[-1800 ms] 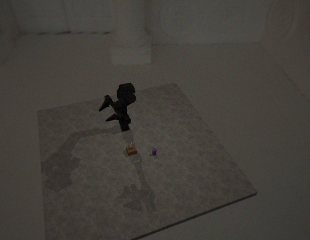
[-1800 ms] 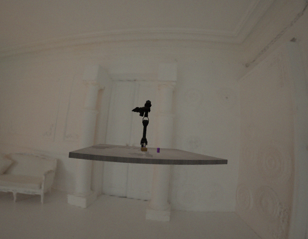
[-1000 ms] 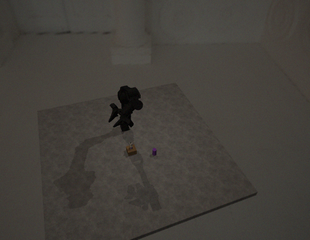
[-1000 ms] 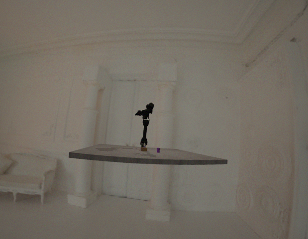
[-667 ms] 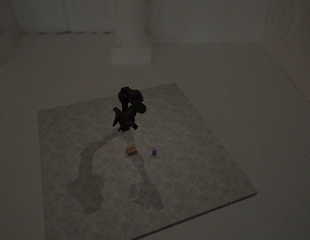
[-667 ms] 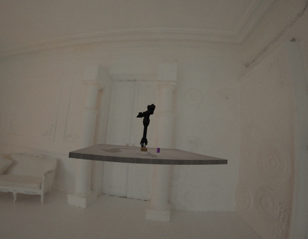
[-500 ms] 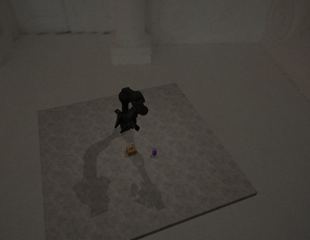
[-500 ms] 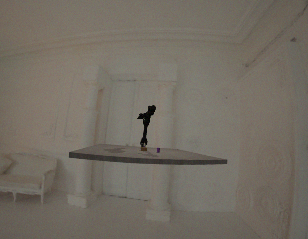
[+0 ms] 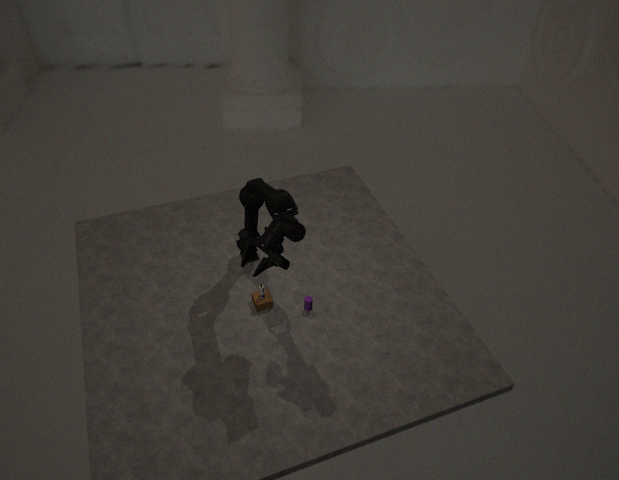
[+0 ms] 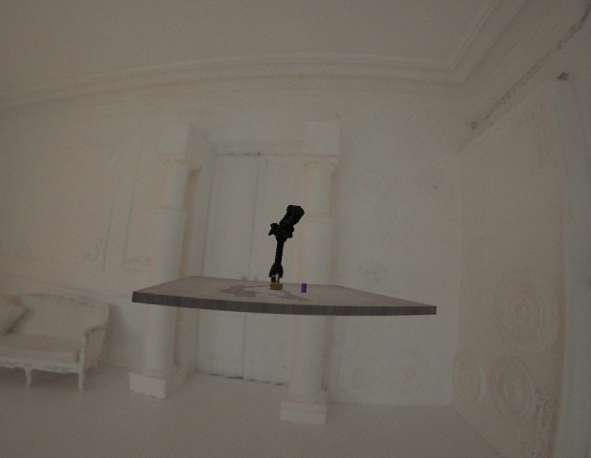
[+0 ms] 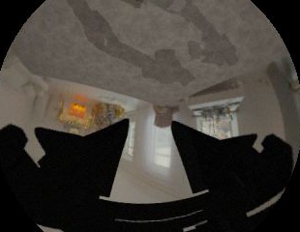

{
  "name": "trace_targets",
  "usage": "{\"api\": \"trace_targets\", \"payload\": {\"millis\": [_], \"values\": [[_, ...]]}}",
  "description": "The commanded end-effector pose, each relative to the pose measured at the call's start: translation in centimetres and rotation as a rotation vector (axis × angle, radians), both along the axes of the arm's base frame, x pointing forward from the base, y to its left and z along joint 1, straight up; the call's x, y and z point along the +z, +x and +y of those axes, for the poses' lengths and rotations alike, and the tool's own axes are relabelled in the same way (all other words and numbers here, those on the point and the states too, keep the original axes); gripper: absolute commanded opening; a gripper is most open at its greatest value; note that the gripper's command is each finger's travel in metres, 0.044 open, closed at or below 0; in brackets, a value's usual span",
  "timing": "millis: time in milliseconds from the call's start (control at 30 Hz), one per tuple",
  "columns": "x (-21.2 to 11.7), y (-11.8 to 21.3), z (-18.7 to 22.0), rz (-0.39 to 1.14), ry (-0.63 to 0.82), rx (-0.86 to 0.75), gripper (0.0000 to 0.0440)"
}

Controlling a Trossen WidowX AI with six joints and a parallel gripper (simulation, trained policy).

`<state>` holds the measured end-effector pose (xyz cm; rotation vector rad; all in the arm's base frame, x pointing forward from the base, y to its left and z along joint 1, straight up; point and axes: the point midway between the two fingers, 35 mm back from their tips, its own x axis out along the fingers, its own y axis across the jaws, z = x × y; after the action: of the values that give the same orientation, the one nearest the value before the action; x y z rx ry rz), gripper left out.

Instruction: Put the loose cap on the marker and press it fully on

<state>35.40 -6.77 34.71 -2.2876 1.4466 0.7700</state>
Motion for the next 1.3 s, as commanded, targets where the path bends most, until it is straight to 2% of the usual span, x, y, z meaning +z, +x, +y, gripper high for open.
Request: {"api": "trace_targets", "payload": {"millis": [0,1267], "values": [[-1.5,0.4,0.8,0.024,0.034,0.0,0.0262],[-11.3,1.5,8.3,0.143,0.343,-0.072,0.03]]}}
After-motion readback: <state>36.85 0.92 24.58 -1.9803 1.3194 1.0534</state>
